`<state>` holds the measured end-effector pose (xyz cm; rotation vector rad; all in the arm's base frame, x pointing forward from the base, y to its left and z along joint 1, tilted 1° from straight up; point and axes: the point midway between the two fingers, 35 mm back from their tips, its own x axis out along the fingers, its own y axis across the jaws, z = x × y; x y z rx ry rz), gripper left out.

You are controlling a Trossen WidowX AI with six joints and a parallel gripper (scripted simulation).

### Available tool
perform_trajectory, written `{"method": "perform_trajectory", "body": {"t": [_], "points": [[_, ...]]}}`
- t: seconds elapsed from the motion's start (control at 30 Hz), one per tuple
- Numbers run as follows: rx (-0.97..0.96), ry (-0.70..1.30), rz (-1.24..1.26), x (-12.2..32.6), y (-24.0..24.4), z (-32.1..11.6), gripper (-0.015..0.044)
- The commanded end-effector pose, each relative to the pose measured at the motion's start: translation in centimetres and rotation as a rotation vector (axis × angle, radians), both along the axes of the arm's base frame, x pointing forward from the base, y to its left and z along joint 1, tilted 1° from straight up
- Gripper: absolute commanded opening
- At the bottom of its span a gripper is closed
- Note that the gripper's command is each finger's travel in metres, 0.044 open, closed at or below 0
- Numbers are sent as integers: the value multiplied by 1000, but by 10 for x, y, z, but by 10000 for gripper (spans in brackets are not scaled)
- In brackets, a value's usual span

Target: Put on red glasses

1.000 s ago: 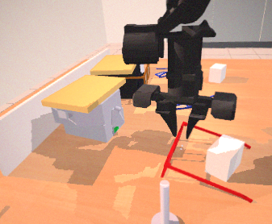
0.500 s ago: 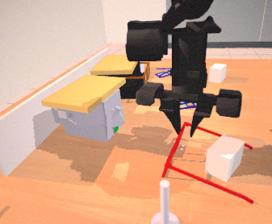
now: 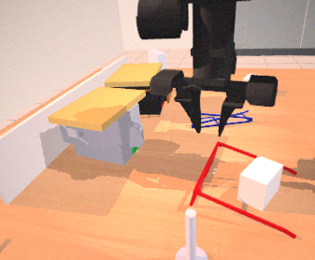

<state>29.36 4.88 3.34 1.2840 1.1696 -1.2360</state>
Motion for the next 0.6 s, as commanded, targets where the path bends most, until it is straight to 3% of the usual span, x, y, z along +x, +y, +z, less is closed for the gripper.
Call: {"method": "perform_trajectory", "body": {"t": [0.0,0.3,0.37,0.57], "points": [[-2,10,0,-2,0,-3,200],[-1,14,-21,-12,0,2,200],[-1,14,-21,-12,0,2,147],[-1,14,-21,-12,0,2,140]]}}
